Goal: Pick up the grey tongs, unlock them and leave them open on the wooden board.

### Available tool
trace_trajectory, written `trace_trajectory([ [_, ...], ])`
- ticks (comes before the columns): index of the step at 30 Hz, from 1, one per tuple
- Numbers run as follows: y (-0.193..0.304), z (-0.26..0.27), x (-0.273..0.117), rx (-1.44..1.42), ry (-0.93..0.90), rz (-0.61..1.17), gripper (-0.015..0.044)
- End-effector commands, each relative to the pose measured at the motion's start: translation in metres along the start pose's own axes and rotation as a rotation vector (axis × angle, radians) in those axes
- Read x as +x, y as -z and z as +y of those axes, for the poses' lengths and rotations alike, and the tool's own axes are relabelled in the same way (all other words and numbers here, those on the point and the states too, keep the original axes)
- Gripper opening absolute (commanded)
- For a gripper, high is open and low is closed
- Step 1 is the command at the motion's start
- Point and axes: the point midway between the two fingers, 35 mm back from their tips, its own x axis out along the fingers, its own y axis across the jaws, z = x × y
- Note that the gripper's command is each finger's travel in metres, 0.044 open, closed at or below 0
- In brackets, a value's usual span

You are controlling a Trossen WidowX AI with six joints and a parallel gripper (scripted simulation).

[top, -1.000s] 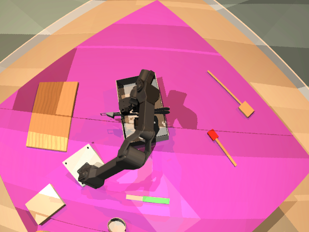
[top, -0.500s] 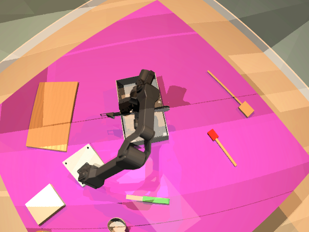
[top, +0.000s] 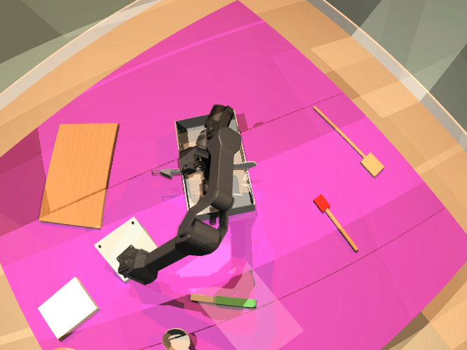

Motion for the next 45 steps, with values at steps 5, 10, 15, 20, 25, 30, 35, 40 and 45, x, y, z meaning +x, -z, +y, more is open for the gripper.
trace_trajectory([
  [5, 0.003, -0.007, -0.073, -0.034, 0.02, 0.013, -0.015],
  [10, -0.002, -0.001, -0.125, -0.063, 0.025, 0.023, -0.015],
  [15, -0.002, -0.001, -0.125, -0.063, 0.025, 0.023, -0.015],
  [20, -0.003, -0.001, -0.123, -0.066, 0.021, 0.028, -0.015],
  [25, -0.018, -0.014, -0.126, 0.001, 0.027, 0.022, -0.015],
  [30, -0.045, -0.033, -0.13, 0.115, 0.035, 0.013, -0.015],
  [35, -0.075, -0.05, -0.132, 0.225, 0.038, 0.006, -0.015],
  [40, -0.106, -0.066, -0.133, 0.338, 0.039, 0.0, -0.015],
  [45, -0.136, -0.078, -0.134, 0.456, 0.034, -0.006, -0.015],
])
